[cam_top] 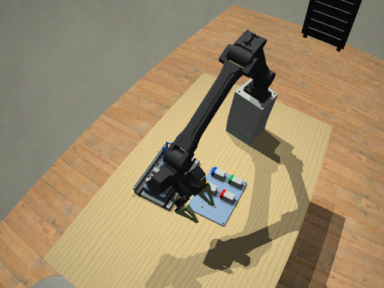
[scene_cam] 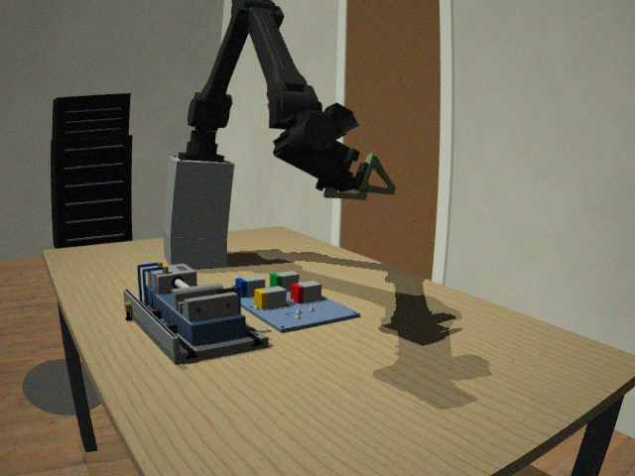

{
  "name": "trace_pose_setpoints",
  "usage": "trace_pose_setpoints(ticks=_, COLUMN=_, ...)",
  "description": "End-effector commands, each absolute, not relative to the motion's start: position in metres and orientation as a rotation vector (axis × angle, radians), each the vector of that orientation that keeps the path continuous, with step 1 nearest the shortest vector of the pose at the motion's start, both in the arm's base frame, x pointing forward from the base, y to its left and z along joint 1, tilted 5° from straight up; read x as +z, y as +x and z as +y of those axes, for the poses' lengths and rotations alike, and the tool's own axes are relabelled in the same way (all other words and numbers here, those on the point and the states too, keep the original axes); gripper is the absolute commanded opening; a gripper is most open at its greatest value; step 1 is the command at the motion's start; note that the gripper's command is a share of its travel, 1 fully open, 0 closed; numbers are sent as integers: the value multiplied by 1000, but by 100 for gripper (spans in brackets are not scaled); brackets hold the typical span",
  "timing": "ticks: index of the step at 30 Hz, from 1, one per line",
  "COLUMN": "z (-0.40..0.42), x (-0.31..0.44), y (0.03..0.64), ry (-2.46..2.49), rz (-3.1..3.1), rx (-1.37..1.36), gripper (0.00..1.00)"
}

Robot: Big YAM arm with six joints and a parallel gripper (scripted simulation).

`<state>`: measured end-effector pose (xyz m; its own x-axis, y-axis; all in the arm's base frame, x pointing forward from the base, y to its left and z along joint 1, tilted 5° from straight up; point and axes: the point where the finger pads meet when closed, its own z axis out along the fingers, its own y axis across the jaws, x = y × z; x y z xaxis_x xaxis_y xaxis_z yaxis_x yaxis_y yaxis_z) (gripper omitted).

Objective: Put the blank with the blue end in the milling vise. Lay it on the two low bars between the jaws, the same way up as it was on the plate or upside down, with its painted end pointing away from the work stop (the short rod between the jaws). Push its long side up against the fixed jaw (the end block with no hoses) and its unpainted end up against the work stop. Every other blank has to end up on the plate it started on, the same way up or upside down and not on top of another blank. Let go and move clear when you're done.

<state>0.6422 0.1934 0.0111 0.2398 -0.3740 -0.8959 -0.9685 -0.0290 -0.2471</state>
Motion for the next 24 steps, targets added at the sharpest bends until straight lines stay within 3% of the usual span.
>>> trace_pose_setpoints(ticks=1, z=193, x=18, y=645, ry=-1577, rz=1282, rx=786, gripper=100)
trace_pose_setpoints(ticks=18, z=194, x=27, y=652, ry=-1582, rz=1266, rx=767, gripper=100)
trace_pose_setpoints(ticks=24, z=201, x=36, y=608, ry=-1714, rz=1399, rx=692, gripper=100)
